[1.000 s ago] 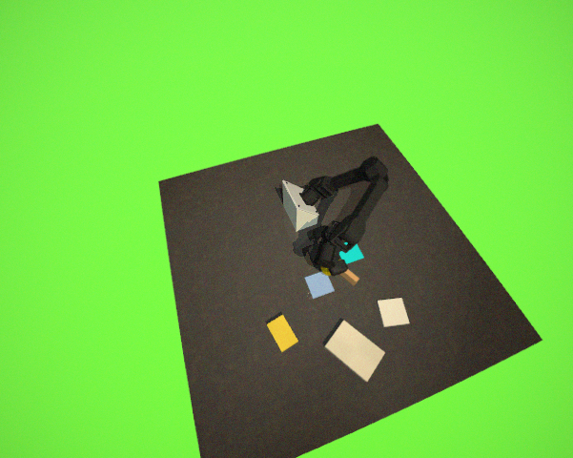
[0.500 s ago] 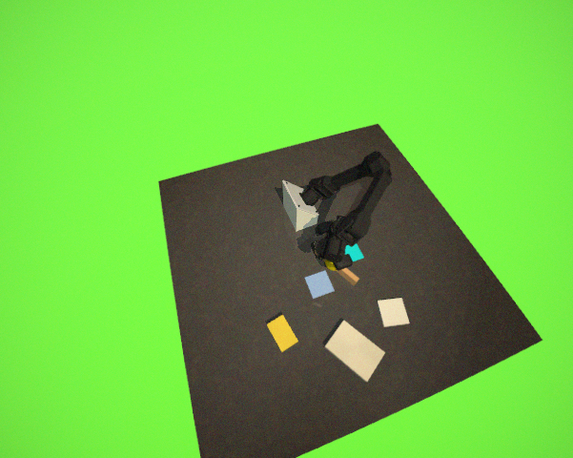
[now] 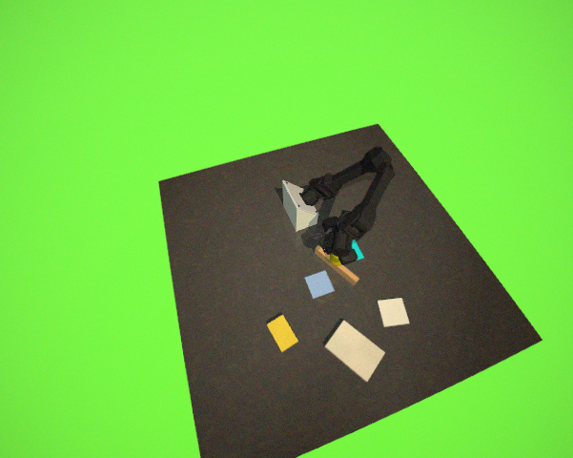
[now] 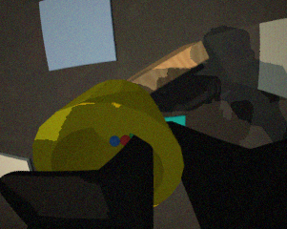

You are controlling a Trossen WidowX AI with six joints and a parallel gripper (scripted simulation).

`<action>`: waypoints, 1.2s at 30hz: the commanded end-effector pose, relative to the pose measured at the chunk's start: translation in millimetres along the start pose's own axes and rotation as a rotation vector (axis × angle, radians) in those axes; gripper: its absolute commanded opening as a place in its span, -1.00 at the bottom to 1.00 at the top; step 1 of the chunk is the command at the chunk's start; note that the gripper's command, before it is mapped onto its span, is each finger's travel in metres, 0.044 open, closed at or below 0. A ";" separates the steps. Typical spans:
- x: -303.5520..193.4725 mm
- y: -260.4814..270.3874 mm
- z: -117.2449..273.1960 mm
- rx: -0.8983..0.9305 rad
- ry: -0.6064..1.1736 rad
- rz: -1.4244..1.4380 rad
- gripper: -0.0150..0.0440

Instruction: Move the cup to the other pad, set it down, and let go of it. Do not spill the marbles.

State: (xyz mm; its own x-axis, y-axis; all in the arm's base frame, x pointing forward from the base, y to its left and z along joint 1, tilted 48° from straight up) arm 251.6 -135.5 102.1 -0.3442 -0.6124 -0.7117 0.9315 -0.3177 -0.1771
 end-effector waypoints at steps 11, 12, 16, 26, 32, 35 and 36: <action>-22.1 -16.4 2.6 0.006 0.002 -0.001 -0.49; -23.6 -17.6 2.7 0.005 0.002 -0.001 -0.49; -29.8 -22.3 3.0 0.005 0.003 -0.001 -0.49; -45.1 -33.9 4.1 0.005 0.003 -0.002 -0.49; -54.4 -40.8 4.9 0.004 0.004 -0.002 -0.49; -59.0 -44.3 5.4 0.004 0.004 -0.002 -0.49; -60.5 -45.4 5.5 0.004 0.004 -0.002 -0.49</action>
State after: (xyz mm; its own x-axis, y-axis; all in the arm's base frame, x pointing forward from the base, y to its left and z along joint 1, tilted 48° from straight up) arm 231.5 -91.0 151.8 -0.3456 -0.6109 -0.7123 0.9311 -0.3178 -0.1792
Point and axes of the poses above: the point midway between the two fingers, 35 mm back from their tips, its own z axis back along the fingers, its own y axis across the jaws, x = y × z, the point moved 10 cm from there along z, back along the fingers, and after that the axes turned 12 degrees about -z, right-handed, at the moved point
